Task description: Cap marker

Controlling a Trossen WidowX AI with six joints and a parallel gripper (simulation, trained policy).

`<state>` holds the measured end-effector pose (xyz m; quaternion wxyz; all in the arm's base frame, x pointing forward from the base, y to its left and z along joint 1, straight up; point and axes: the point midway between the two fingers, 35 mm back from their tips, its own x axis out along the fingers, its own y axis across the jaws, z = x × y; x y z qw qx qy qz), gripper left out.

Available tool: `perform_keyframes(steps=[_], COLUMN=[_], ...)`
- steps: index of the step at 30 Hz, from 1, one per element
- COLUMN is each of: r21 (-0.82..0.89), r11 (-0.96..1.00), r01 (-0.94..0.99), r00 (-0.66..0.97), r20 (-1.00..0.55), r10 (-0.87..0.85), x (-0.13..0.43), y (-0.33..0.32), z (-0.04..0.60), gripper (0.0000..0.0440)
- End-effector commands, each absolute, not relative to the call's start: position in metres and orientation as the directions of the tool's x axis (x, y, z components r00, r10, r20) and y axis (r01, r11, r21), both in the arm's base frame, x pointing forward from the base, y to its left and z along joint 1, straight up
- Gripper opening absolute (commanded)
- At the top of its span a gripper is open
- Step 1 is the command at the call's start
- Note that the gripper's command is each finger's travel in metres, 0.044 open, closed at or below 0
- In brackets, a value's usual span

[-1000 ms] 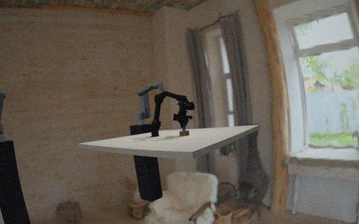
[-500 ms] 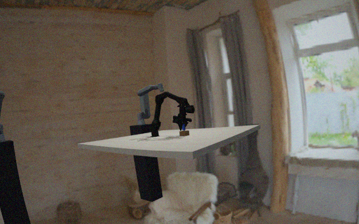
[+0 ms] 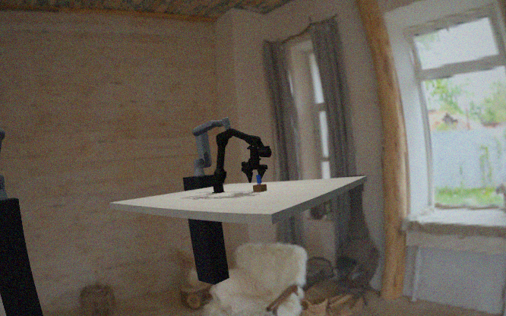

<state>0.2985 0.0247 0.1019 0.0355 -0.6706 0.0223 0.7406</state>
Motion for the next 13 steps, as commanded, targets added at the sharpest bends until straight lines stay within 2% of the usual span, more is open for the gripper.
perform_keyframes(steps=[1, 13], r21=[-0.029, -0.053], r11=[-0.997, -0.998], r01=[-0.071, -0.041], r00=[-0.06, 0.035], r20=[-0.998, -0.998], r10=[0.033, 0.051], x=[0.301, 0.305], y=[0.026, 0.026], z=[0.111, 0.151], gripper=[0.044, 0.044])
